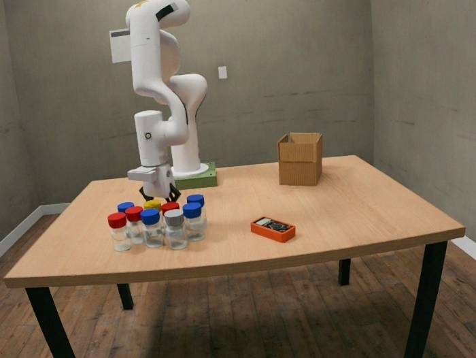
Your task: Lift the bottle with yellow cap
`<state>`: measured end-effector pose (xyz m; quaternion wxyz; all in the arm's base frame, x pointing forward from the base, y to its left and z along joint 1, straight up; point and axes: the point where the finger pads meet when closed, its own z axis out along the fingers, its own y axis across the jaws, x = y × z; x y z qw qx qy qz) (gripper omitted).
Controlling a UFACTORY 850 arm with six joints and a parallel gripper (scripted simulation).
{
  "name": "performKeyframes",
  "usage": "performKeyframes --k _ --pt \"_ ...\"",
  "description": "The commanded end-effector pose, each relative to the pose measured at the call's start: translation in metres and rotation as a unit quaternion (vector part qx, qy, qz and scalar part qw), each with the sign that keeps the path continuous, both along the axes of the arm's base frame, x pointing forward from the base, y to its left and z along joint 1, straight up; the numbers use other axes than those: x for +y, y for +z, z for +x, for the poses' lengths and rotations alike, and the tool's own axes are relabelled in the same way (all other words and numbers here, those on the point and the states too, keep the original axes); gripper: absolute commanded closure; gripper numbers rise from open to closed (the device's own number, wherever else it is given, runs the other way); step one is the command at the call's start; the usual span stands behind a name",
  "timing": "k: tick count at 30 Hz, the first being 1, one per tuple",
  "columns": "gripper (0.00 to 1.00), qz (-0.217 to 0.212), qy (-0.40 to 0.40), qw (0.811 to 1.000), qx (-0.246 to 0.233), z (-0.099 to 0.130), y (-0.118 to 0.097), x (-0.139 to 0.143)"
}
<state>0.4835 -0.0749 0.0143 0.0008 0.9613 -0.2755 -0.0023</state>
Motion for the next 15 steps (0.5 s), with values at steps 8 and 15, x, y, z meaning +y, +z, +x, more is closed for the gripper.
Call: performKeyframes --k 8,15 --pt "0.21 0.0 0.0 1.0 -0.001 0.0064 0.0004 -0.0036" --pt "0.21 0.0 0.0 1.0 -0.001 0.0116 0.0001 -0.0068"
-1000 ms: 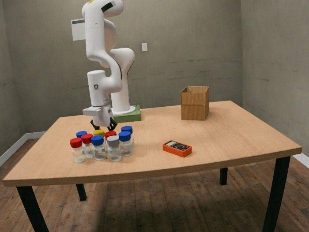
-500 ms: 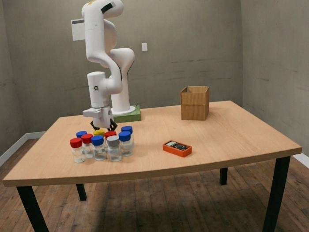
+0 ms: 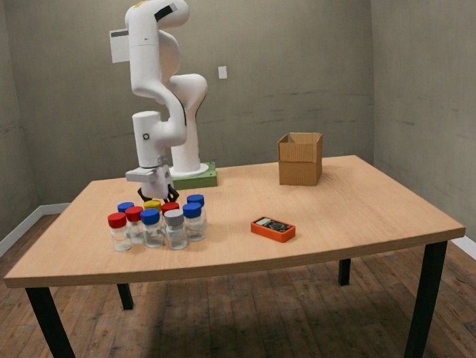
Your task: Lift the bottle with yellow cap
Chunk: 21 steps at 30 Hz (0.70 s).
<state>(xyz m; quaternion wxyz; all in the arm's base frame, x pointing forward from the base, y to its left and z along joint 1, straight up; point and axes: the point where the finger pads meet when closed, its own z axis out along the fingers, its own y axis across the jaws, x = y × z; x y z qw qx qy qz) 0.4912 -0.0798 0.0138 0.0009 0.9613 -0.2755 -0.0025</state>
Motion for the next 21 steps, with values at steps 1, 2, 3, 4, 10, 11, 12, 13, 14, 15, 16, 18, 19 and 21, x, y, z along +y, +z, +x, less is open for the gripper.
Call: performKeyframes --k 1,2,3,4,10,11,12,13,14,15,16,18,19,21 --pt "0.21 0.0 0.0 1.0 -0.001 0.005 0.001 -0.002" --pt "0.21 0.0 0.0 1.0 -0.001 0.005 0.0 -0.003" --pt "0.21 0.0 0.0 1.0 -0.001 0.006 0.0 -0.003" --pt "0.21 0.0 0.0 1.0 -0.001 0.007 0.0 -0.004" --pt "0.21 0.0 0.0 1.0 -0.001 0.011 0.0 -0.006" --pt "0.21 0.0 0.0 1.0 -0.001 0.011 0.0 -0.006" --pt "0.21 0.0 0.0 1.0 -0.001 0.013 0.0 -0.007" --pt "0.21 0.0 0.0 1.0 -0.001 0.013 0.0 -0.008" --pt "0.21 0.0 0.0 1.0 -0.001 0.014 0.0 -0.008" --pt "0.21 0.0 0.0 1.0 -0.001 0.015 0.0 -0.009" --pt "0.21 0.0 0.0 1.0 -0.001 0.016 0.0 -0.009" --pt "0.21 0.0 0.0 1.0 -0.001 0.017 0.0 -0.01" --pt "0.21 0.0 0.0 1.0 -0.001 0.018 0.0 -0.011" --pt "0.21 0.0 0.0 1.0 -0.001 0.019 0.0 -0.012"
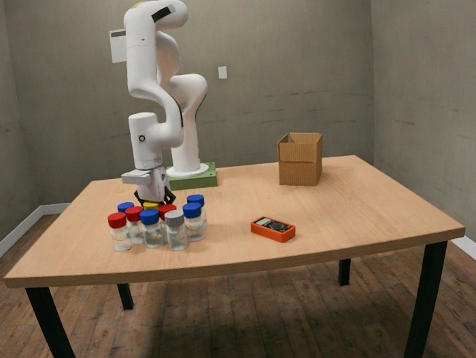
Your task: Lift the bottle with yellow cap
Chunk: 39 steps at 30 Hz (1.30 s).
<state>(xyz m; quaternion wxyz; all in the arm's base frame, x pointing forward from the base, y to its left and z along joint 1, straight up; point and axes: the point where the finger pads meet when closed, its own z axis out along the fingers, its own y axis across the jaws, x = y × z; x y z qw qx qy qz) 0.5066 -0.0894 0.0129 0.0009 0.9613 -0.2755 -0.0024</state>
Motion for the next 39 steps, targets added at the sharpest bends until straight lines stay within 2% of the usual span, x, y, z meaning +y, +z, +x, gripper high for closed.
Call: performKeyframes --k 1,24,34,39 --pt "0.21 0.0 0.0 1.0 -0.001 0.005 0.001 -0.002" --pt "0.21 0.0 0.0 1.0 -0.001 0.015 0.0 -0.009" --pt "0.21 0.0 0.0 1.0 -0.001 0.014 0.025 -0.008" --pt "0.21 0.0 0.0 1.0 -0.001 0.014 0.025 -0.008"
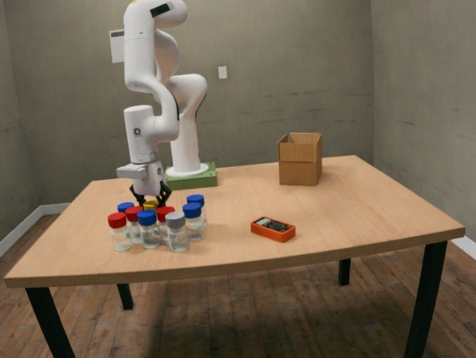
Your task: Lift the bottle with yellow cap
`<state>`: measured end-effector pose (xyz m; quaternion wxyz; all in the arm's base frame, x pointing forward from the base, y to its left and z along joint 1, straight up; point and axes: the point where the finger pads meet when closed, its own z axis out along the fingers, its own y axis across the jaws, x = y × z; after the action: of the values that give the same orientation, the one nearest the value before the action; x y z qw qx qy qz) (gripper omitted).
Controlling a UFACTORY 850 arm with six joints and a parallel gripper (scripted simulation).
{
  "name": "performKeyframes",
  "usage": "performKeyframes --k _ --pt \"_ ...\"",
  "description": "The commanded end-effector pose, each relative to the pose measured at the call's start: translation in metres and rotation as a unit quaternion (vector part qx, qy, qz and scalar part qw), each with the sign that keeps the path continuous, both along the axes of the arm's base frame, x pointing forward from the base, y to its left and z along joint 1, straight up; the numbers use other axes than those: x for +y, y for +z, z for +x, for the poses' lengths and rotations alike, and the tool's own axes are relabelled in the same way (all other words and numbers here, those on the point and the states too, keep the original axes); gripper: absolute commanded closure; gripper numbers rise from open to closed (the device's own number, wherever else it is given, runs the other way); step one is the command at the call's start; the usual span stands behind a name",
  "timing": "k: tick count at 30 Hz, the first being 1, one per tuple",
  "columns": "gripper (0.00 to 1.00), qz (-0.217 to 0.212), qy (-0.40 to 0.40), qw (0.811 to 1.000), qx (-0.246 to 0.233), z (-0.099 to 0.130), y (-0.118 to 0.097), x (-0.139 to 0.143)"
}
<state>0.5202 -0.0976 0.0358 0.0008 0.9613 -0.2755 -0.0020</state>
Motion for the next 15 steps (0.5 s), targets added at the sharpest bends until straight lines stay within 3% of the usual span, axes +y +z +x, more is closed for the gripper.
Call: performKeyframes --k 1,15 --pt "0.21 0.0 0.0 1.0 -0.001 0.0008 0.0021 -0.0001" --pt "0.21 0.0 0.0 1.0 0.0 0.0007 0.0101 -0.0002"
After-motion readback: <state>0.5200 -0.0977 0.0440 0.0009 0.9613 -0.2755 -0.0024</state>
